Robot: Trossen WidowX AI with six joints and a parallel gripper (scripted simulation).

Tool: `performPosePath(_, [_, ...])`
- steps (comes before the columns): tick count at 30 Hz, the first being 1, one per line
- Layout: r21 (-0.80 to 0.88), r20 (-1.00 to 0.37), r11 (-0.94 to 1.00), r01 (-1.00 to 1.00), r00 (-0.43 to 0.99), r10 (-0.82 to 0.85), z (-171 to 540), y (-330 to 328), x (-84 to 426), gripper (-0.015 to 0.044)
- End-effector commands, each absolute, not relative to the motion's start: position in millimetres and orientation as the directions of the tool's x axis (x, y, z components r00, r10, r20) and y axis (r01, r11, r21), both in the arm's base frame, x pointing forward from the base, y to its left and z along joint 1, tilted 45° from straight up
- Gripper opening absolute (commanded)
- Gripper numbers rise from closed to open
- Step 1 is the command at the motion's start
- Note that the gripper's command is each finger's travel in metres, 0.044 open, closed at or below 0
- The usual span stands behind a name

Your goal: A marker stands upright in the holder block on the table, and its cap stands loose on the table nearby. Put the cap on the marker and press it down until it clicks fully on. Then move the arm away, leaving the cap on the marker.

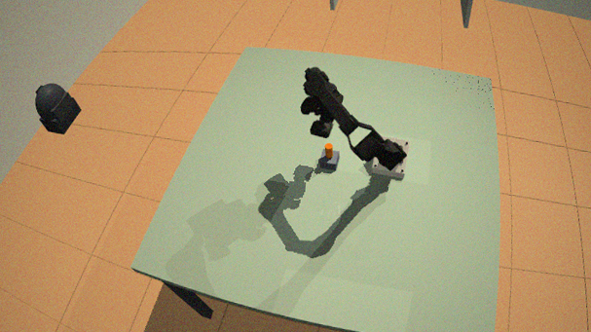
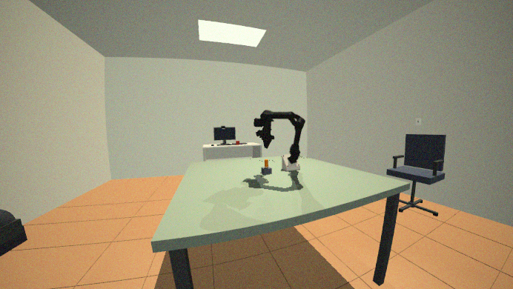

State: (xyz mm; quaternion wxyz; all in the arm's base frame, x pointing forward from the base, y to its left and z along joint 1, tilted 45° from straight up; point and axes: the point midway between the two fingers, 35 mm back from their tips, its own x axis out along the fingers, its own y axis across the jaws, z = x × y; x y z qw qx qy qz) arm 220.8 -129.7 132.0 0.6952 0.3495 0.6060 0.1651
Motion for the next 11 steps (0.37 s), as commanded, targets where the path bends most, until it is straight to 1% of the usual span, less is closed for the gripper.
performPosePath(1, [0.684,-0.729,0.703,0.192,0.206,0.653,132.3,-130.2,220.2,0.0263])
performPosePath(8, [0.684,-0.729,0.703,0.192,0.206,0.653,132.3,-130.2,220.2,0.044])
performPosePath(11, [0.684,-0.729,0.703,0.192,0.206,0.653,132.3,-130.2,220.2,0.044])
